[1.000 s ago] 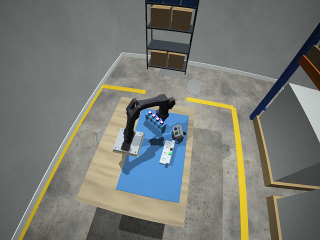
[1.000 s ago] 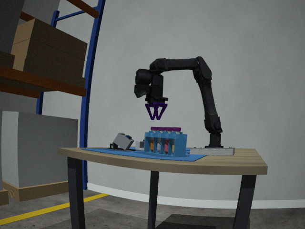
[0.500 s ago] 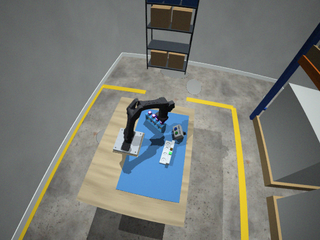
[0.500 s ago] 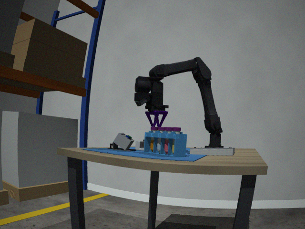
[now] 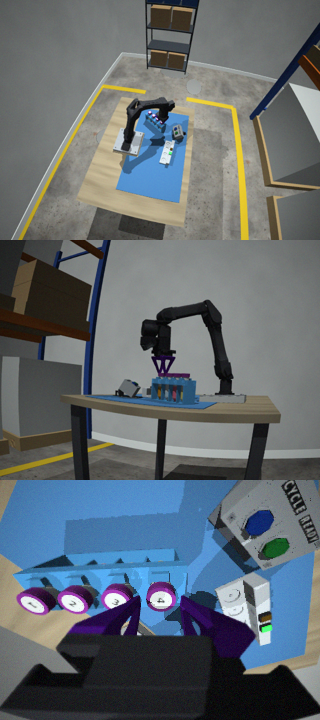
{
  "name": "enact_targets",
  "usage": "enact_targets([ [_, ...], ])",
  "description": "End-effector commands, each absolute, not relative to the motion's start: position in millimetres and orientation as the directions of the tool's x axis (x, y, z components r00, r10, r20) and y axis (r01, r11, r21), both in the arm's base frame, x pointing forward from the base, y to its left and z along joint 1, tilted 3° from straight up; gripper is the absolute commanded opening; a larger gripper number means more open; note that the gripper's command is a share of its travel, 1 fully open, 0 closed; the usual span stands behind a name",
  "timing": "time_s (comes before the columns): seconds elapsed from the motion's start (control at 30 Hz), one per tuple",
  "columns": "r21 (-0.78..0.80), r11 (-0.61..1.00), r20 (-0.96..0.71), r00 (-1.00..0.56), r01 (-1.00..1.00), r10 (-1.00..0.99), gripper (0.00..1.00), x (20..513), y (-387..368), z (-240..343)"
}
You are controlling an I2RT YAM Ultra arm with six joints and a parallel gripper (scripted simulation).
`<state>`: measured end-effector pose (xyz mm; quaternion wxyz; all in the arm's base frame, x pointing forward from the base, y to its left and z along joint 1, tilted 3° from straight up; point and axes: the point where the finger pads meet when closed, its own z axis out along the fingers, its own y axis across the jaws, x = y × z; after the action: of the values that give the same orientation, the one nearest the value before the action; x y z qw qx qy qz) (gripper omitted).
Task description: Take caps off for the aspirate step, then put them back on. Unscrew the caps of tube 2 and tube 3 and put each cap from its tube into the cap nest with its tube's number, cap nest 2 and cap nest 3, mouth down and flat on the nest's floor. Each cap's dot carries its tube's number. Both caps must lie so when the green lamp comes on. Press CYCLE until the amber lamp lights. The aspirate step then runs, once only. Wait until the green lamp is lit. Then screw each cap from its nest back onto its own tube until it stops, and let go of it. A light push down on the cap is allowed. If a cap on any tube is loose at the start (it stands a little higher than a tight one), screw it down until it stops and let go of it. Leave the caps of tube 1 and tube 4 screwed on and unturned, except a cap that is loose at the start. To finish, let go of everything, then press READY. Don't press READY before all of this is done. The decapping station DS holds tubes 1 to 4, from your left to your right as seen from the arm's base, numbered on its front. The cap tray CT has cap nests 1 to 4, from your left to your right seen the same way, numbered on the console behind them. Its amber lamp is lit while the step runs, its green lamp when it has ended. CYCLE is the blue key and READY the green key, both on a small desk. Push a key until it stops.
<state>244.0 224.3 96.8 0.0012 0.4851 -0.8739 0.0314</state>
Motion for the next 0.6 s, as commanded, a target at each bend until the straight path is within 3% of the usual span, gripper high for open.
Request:
enact_targets([
  [0.0,-0.058,0.527,0.013,-0.528,-0.848,-0.849,0.49,246.7,226.8,99.2],
  [0.57,-0.058,0.527,0.013,-0.528,-0.848,-0.849,0.49,248.1,227.1,91.7],
])
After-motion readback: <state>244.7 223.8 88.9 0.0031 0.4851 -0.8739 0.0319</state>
